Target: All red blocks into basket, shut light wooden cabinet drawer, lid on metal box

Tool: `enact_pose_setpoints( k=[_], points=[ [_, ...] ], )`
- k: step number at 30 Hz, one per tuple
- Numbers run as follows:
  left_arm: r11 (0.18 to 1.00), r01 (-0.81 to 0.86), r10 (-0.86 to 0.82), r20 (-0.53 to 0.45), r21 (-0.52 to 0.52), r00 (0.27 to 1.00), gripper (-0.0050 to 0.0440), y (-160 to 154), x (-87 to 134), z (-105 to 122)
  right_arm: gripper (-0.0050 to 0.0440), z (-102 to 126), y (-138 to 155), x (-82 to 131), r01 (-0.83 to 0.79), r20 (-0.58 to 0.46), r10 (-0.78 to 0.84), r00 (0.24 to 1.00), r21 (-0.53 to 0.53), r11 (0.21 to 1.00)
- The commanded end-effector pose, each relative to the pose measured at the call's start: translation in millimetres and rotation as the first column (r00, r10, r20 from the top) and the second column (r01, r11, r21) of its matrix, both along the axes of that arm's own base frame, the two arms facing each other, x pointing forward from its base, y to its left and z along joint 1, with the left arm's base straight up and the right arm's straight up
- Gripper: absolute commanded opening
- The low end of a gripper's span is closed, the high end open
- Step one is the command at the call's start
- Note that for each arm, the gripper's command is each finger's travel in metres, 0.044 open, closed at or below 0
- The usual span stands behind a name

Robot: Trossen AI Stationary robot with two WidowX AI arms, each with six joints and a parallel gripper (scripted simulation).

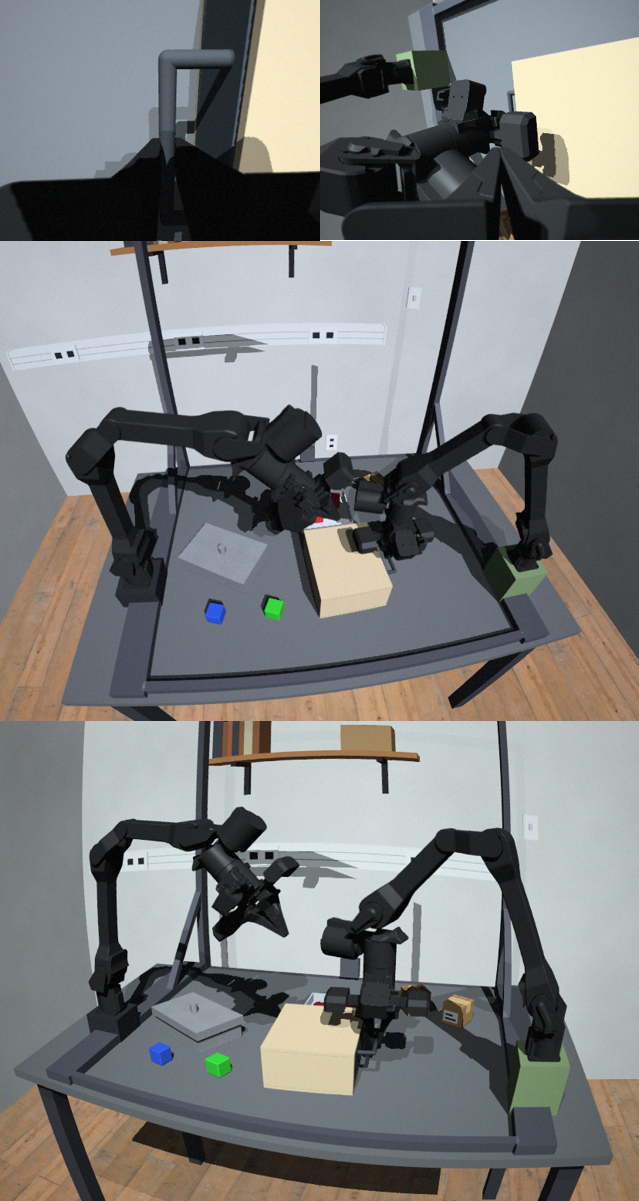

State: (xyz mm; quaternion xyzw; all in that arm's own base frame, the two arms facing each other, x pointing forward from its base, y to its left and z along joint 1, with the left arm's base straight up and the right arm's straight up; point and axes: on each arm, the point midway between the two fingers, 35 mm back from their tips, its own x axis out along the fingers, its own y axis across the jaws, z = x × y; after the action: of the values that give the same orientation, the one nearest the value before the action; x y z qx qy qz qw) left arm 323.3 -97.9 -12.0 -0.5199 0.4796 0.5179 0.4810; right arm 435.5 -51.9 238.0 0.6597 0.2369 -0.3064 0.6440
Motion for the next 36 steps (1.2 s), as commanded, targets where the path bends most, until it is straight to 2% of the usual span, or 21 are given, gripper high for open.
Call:
enact_pose_setpoints(
  k=[1,6,8,10,13,16,22,23,25,31,36],
  points=[
    [1.000,-0.002,0.003,0.044,-0.012,0.999,-0.0050,-2.1,9.4,10.8,-0.0050,-1.8,-8.4,7.7,0.141,-0.075,-0.133,0.988,0.122,0.982],
    [1.000,-0.002,0.003,0.044,-0.012,0.999,-0.0050,-2.1,9.4,10.8,-0.0050,-20.2,-17.3,13.2,0.336,-0.202,-0.293,0.935,0.232,0.913],
    [1.000,-0.002,0.003,0.044,-0.012,0.999,-0.0050,-2.1,9.4,10.8,-0.0050,-20.2,-17.3,13.2,0.336,-0.202,-0.293,0.935,0.232,0.913],
    [1.000,-0.002,0.003,0.044,-0.012,0.999,-0.0050,-2.1,9.4,10.8,-0.0050,-27.9,-20.5,14.8,0.415,-0.255,-0.353,0.900,0.262,0.871],
    [1.000,-0.002,0.003,0.044,-0.012,0.999,-0.0050,-2.1,9.4,10.8,-0.0050,-32.1,-21.7,14.8,0.445,-0.278,-0.373,0.885,0.270,0.854],
    [1.000,-0.002,0.003,0.044,-0.012,0.999,-0.0050,-2.1,9.4,10.8,-0.0050,-44.4,-27.3,18.0,0.586,-0.371,-0.474,0.799,0.301,0.752],
    [1.000,-0.002,0.003,0.044,-0.012,0.999,-0.0050,-2.1,9.4,10.8,-0.0050,-67.8,-36.7,16.2,0.792,-0.522,-0.605,0.601,0.288,0.539],
    [1.000,-0.002,0.003,0.044,-0.012,0.999,-0.0050,-2.1,9.4,10.8,-0.0050,-70.5,-37.3,15.0,0.811,-0.540,-0.614,0.576,0.281,0.513],
    [1.000,-0.002,0.003,0.044,-0.012,0.999,-0.0050,-2.1,9.4,10.8,-0.0050,-70.5,-37.3,15.0,0.811,-0.540,-0.614,0.576,0.281,0.513],
    [1.000,-0.002,0.003,0.044,-0.012,0.999,-0.0050,-2.1,9.4,10.8,-0.0050,-92.1,-43.4,11.7,0.943,-0.647,-0.687,0.332,0.201,0.267],
    [1.000,-0.002,0.003,0.044,-0.012,0.999,-0.0050,-2.1,9.4,10.8,-0.0050,-107.8,-48.8,5.4,0.991,-0.695,-0.706,0.134,0.112,0.078]
  ],
)
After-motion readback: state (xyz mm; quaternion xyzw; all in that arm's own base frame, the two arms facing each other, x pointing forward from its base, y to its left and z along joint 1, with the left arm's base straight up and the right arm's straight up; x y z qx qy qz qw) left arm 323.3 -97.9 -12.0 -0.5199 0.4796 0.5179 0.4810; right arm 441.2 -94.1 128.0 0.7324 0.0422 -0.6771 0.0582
